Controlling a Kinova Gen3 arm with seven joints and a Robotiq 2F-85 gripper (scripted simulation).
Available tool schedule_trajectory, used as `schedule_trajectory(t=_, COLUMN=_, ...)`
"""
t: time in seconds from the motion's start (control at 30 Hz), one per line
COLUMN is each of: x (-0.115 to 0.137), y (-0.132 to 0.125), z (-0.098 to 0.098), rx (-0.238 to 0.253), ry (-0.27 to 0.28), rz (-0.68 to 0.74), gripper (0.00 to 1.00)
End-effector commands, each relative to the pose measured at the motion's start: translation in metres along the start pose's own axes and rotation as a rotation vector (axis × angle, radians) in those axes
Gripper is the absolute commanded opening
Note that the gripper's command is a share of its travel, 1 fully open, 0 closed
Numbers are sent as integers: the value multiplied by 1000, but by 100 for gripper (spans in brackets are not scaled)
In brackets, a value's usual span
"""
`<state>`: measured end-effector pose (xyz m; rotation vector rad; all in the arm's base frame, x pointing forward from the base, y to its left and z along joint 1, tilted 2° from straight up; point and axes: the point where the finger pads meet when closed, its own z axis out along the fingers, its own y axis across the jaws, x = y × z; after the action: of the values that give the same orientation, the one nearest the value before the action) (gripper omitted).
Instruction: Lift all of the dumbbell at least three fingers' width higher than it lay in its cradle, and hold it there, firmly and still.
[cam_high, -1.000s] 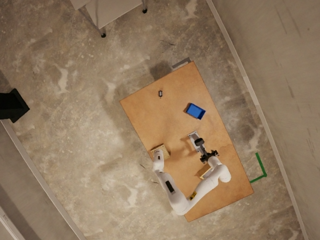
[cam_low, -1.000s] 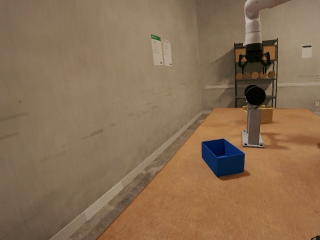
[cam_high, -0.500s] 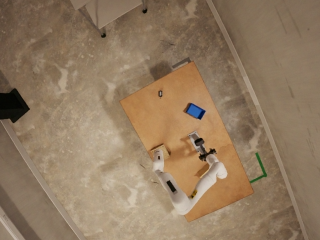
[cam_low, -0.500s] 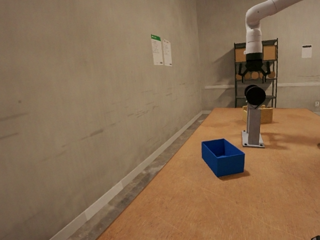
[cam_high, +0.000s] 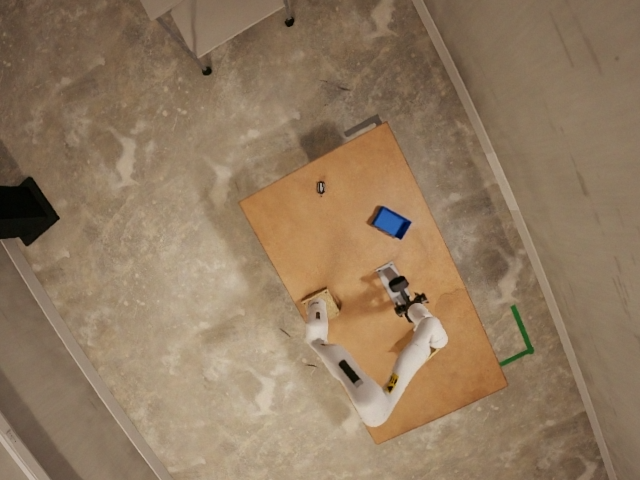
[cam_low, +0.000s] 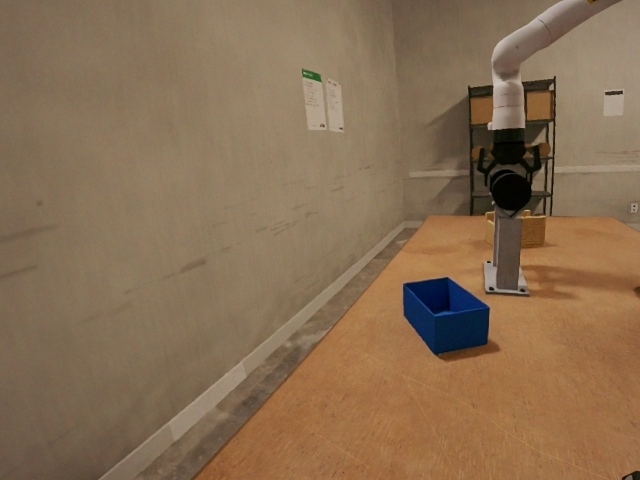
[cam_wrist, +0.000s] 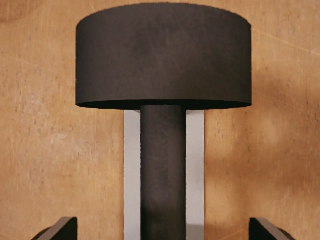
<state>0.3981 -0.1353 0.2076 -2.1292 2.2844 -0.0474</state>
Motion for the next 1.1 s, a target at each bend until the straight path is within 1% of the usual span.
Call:
schedule_trajectory(t=0.0, x=1, y=-1, z=4, rx=1, ry=4, rz=4, gripper=100)
schedule_trajectory(t=0.33, x=2, y=-1, z=4, rx=-1, ry=5, rz=6, gripper=100)
schedule_trajectory(t=0.37, x=2, y=-1, z=4, rx=-1, ry=5, rz=6, gripper=10)
schedule_trajectory(t=1.07, x=2, y=0, z=4, rx=-4, ry=5, rz=5, gripper=10)
